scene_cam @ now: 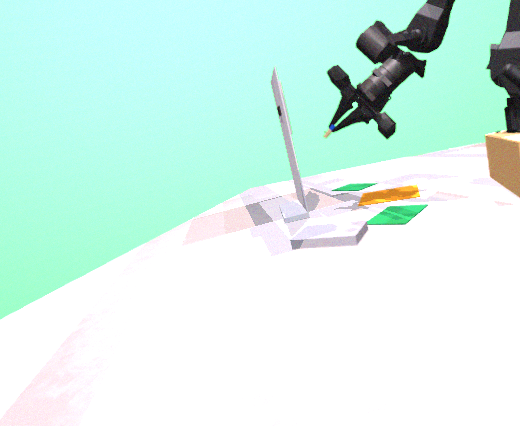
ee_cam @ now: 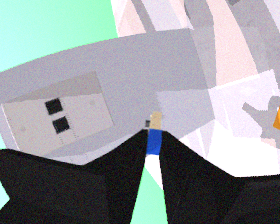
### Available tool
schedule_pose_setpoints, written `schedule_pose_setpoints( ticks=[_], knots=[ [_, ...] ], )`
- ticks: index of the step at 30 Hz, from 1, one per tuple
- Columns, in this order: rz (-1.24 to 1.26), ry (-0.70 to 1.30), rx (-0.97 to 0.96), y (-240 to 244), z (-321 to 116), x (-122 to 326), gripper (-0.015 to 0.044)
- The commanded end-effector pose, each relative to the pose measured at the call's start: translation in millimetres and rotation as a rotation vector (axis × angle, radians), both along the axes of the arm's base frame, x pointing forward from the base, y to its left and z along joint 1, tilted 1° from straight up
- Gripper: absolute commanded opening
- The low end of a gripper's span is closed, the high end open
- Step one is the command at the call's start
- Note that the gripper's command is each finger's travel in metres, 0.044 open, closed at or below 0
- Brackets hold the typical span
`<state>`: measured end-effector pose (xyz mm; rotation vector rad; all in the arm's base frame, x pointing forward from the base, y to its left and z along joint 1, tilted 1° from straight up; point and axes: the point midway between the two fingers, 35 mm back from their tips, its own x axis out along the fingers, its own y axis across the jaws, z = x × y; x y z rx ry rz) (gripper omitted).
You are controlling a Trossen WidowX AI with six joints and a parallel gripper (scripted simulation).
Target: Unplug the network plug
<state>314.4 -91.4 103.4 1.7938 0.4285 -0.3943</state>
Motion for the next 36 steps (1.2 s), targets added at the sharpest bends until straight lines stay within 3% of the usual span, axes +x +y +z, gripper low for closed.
schedule_pose_setpoints(
  ticks=[1,18,36],
  knots=[
    [-0.056,0.097,-0.017,5,-18,-12,0.0000],
    [-0.211,0.449,-0.180,14,-73,-73,0.0000],
    [-0.216,0.462,-0.189,13,-84,-74,0.0000]
  ],
)
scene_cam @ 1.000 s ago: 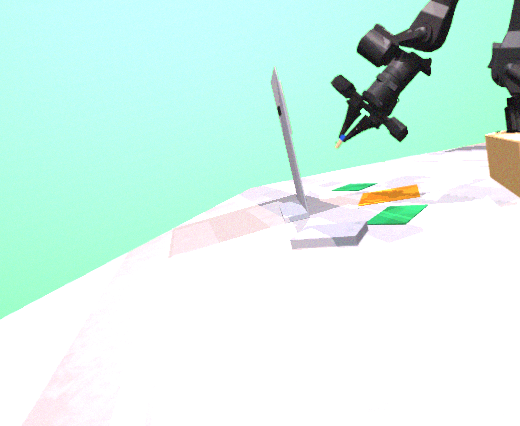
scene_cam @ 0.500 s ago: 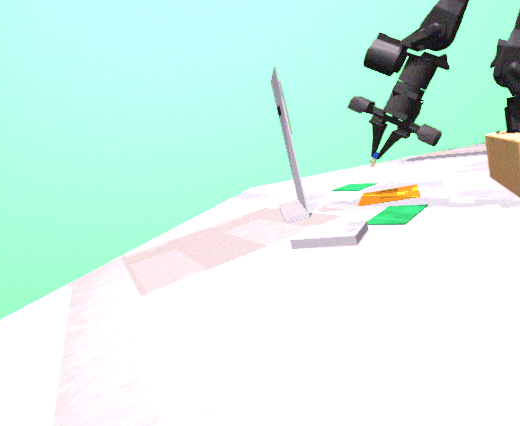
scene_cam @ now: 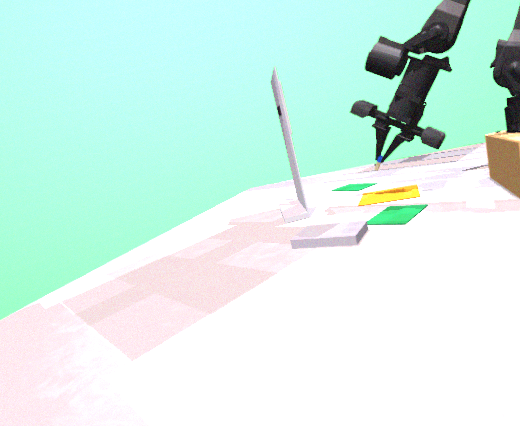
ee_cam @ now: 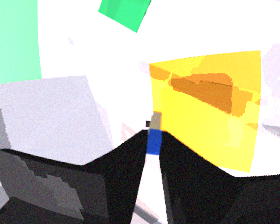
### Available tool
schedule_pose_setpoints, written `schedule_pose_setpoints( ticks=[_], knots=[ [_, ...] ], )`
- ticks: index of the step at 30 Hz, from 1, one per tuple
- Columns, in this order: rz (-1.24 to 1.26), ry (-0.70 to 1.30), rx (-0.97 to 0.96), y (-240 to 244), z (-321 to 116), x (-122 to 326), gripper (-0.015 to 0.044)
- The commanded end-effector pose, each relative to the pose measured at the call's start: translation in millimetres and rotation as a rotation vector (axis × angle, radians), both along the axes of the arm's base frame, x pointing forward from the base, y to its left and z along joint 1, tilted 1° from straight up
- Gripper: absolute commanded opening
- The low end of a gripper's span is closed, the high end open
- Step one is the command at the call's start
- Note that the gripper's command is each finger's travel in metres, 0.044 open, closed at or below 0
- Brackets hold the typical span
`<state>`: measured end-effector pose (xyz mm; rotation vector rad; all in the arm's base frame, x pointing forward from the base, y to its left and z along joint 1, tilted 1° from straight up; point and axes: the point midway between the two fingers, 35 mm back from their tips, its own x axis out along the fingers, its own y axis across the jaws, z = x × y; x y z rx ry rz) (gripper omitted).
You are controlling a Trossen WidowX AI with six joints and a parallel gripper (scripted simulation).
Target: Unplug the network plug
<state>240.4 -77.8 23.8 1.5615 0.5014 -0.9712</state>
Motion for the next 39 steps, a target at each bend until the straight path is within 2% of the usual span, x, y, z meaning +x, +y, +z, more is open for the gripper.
schedule_pose_setpoints(
  ticks=[1,39],
  knots=[
    [-0.006,0.004,-0.001,-1,-5,0,0.0000],
    [-0.006,0.004,-0.001,-2,-37,1,0.0000]
  ],
)
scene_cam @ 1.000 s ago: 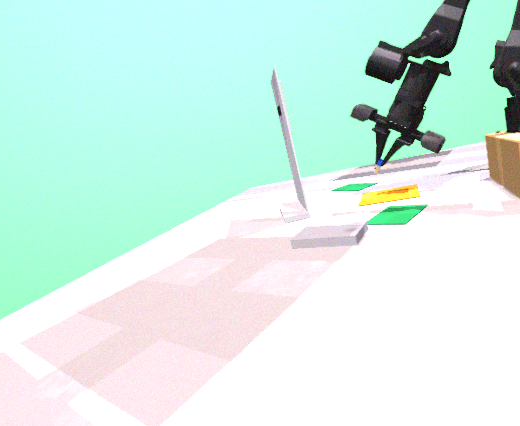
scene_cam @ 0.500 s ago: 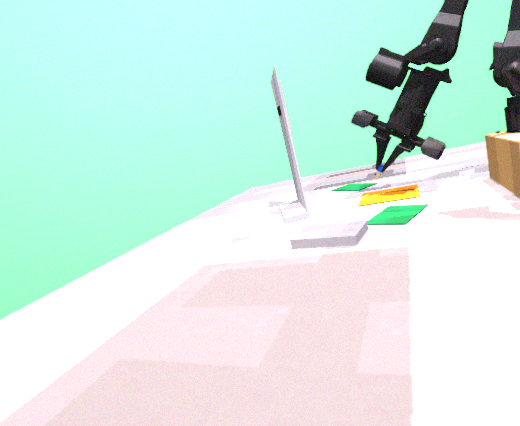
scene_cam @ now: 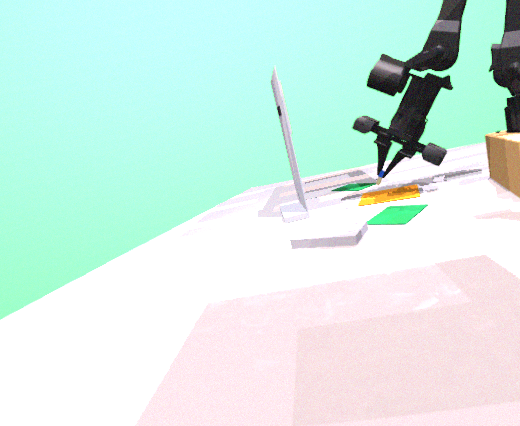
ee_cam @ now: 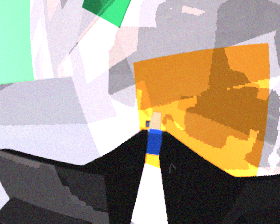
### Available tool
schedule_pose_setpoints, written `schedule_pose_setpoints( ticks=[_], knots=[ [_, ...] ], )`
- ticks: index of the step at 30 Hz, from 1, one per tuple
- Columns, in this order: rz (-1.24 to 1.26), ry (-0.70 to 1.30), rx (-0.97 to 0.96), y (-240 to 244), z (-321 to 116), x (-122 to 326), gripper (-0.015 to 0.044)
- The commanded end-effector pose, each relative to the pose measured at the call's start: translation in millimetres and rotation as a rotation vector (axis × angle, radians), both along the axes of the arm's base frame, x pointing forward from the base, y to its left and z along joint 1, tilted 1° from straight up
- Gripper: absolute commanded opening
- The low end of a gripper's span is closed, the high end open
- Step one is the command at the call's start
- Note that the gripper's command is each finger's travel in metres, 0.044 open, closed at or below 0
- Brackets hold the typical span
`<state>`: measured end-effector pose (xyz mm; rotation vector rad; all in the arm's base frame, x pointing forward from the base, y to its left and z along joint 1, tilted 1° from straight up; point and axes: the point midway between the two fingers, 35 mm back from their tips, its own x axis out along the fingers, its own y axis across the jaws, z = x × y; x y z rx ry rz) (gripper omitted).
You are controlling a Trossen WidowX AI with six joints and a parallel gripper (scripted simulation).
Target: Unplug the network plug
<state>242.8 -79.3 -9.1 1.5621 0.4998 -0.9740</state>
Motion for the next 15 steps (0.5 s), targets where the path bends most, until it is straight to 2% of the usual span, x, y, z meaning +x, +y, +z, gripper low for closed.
schedule_pose_setpoints(
  ticks=[1,15],
  knots=[
    [-0.003,0.003,0.000,0,-5,-1,0.0000],
    [-0.003,0.004,0.000,0,-16,-3,0.0000]
  ],
)
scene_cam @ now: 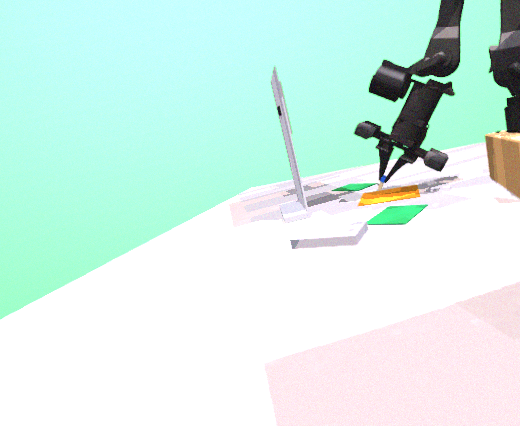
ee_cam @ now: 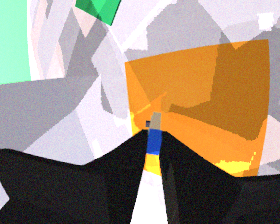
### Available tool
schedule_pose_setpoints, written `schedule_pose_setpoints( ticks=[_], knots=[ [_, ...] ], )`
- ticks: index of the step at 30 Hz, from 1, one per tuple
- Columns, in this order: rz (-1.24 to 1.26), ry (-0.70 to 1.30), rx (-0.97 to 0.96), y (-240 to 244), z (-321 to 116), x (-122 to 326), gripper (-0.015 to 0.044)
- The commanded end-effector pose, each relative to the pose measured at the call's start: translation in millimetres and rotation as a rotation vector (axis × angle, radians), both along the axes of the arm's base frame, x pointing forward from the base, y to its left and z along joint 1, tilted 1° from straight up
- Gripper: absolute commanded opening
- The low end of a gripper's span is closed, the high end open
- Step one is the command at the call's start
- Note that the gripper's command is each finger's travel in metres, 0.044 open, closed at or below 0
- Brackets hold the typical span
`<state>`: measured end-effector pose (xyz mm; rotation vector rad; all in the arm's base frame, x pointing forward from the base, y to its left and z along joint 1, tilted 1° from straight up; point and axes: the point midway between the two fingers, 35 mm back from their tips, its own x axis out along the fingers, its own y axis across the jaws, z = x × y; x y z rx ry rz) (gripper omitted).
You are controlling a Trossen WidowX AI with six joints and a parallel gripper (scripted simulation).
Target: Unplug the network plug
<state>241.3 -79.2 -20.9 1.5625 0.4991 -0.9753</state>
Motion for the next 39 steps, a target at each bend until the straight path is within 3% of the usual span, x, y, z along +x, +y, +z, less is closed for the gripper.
schedule_pose_setpoints(
  ticks=[1,30,36,39],
  knots=[
    [-0.002,0.004,0.000,0,-5,-2,0.0000],
    [0.000,0.003,0.001,1,-13,-3,0.0000],
    [0.000,0.003,0.001,1,-13,-3,0.0156],
    [0.000,0.003,0.001,1,-13,-3,0.0156]
  ],
)
